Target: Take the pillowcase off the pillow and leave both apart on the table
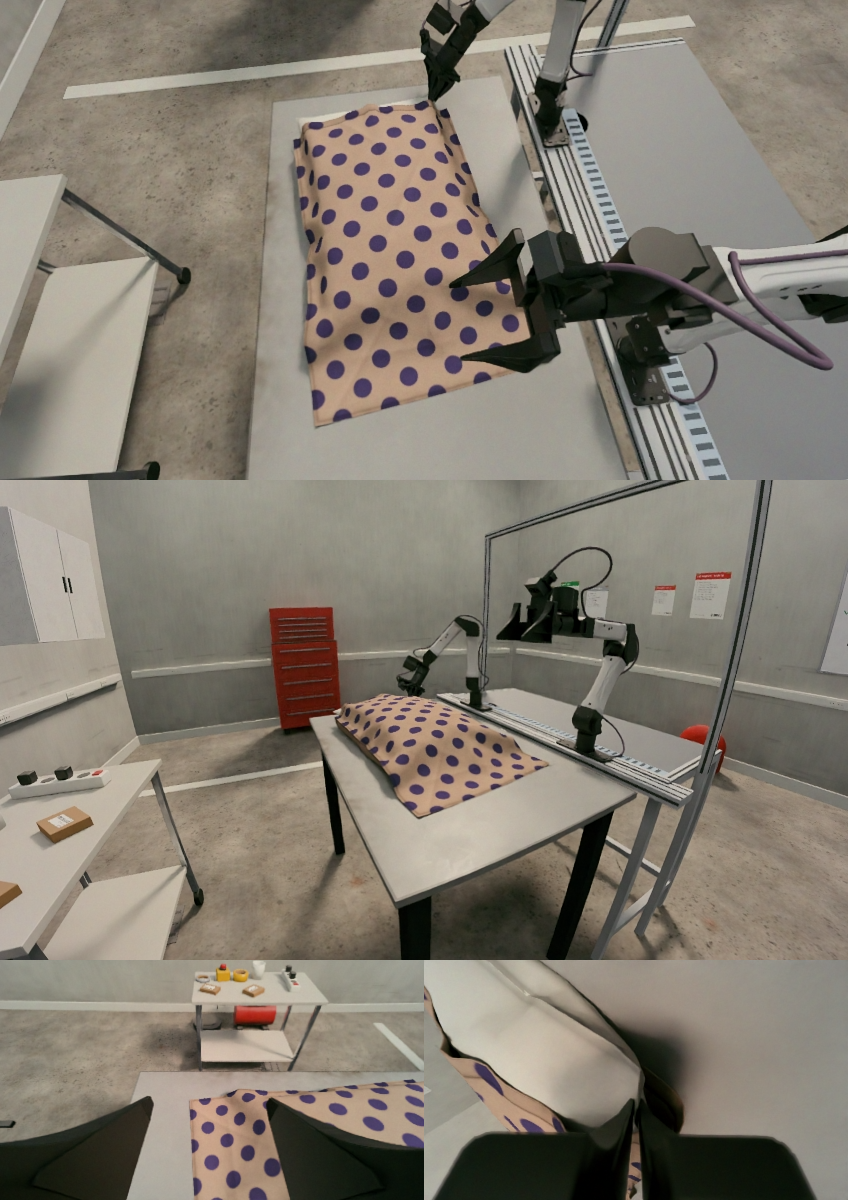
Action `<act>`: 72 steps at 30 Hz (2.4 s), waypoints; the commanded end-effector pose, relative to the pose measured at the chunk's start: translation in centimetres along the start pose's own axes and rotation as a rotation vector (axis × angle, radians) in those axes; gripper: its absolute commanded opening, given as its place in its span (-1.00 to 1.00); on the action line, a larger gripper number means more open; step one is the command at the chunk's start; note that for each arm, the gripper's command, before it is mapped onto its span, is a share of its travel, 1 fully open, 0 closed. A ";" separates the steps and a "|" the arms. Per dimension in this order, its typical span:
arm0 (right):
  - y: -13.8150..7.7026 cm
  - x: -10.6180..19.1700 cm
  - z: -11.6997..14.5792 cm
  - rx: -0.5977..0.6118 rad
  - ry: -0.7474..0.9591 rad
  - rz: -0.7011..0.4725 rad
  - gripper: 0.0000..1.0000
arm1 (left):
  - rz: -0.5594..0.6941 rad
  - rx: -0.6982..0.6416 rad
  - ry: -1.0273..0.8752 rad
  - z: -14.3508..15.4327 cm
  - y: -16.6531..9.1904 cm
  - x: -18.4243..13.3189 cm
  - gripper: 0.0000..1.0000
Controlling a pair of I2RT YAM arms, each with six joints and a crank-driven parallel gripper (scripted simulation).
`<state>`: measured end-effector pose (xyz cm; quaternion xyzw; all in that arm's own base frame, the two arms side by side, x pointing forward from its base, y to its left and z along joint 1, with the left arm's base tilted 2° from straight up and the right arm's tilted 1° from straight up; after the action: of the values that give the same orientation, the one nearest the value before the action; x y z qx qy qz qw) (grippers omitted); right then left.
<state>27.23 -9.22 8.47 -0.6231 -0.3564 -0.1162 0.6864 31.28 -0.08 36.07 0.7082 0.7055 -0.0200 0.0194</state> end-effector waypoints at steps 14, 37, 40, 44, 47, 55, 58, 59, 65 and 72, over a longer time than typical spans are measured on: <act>0.4 -0.1 0.1 0.004 -0.001 0.001 -0.95 | -0.013 -0.037 0.005 -0.7 0.1 0.2 1.00; 0.4 -0.1 0.1 0.004 -0.002 0.001 -0.98 | -0.013 -0.037 0.005 -0.7 0.1 0.2 1.00; -0.9 1.5 -0.4 -0.025 -0.025 -0.025 -0.98 | -0.013 -0.037 0.005 -0.7 0.1 0.2 1.00; -1.0 1.4 -0.3 -0.019 -0.023 -0.021 -0.98 | -0.013 -0.037 0.005 -0.7 0.1 0.2 1.00; -1.2 1.7 -0.3 -0.021 -0.024 -0.023 -0.98 | -0.013 -0.037 0.005 -0.7 0.1 0.2 1.00; -1.8 2.1 -0.3 -0.021 -0.020 -0.020 -0.98 | -0.013 -0.037 0.005 -0.7 0.1 0.2 1.00; -2.1 2.2 -0.5 -0.025 -0.016 -0.021 -0.98 | -0.013 -0.037 0.005 -0.7 0.1 0.2 1.00; -2.3 2.1 -0.7 -0.031 -0.008 -0.021 -0.98 | -0.013 -0.037 0.005 -0.7 0.1 0.2 1.00; -2.7 2.4 -0.8 -0.034 -0.008 -0.022 -0.98 | -0.013 -0.037 0.005 -0.7 0.1 0.2 1.00; -3.2 2.7 -0.8 -0.035 -0.006 -0.021 -0.98 | -0.013 -0.037 0.005 -0.7 0.1 0.2 1.00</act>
<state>27.38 -9.15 11.10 -0.6234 -0.3602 -0.1159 0.6842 31.28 -0.08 36.07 0.7082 0.7055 -0.0200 0.0194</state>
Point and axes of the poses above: on each arm, the point where the finger pads meet when closed, its own y axis out along the fingers, its own x axis across the jaws, z = x × y, the point moved 7 cm from there along -y, back along the fingers, and after that the axes turned 3 degrees about -y, right-handed, at the moved point
